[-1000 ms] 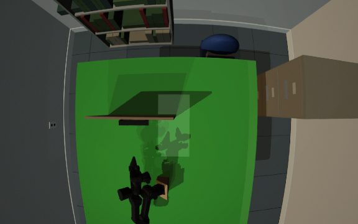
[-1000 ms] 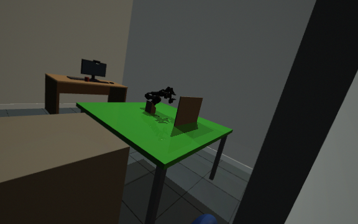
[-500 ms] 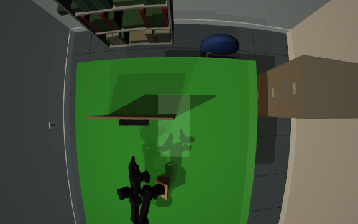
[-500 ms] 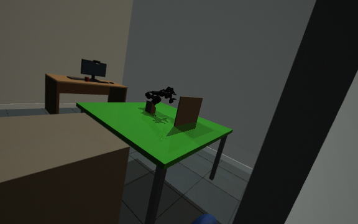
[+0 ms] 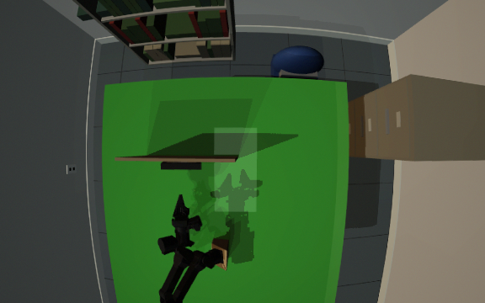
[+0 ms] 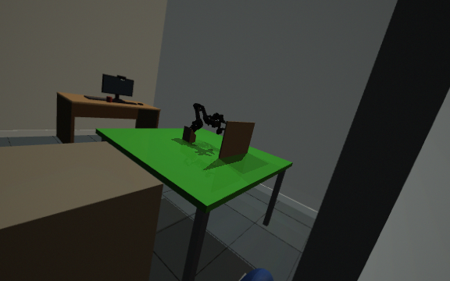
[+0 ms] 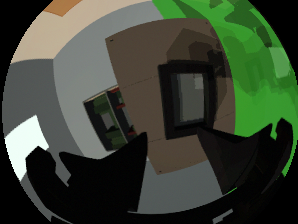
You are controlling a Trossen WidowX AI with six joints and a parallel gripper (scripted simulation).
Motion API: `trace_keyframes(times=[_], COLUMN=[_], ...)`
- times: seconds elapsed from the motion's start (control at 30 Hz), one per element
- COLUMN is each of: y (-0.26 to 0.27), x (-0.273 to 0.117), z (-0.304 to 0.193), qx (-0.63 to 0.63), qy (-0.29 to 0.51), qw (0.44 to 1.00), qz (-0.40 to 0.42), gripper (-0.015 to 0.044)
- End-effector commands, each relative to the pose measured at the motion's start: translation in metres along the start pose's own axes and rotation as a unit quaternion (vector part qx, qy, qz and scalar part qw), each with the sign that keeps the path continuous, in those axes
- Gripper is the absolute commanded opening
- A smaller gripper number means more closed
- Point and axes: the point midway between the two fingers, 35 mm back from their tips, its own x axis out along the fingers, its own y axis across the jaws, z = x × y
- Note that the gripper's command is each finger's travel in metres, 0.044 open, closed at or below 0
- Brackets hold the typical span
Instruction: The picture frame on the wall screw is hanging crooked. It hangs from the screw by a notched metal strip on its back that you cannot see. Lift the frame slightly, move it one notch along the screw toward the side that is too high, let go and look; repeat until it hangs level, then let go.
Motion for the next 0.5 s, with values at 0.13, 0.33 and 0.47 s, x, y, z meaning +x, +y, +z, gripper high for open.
trace_keyframes(times=[0.13,0.33,0.47], y=[-0.0087,-0.0087,-0.0072], x=[0.0028,0.0028,0.012], z=[0.0047,0.0047,0.0021], qx=[-0.01,-0.01,-0.01], qy=[-0.004,-0.004,-0.004], qw=[1.0,1.0,1.0], qz=[-0.001,-0.001,-0.001], gripper=[0.026,0.026,0.026])
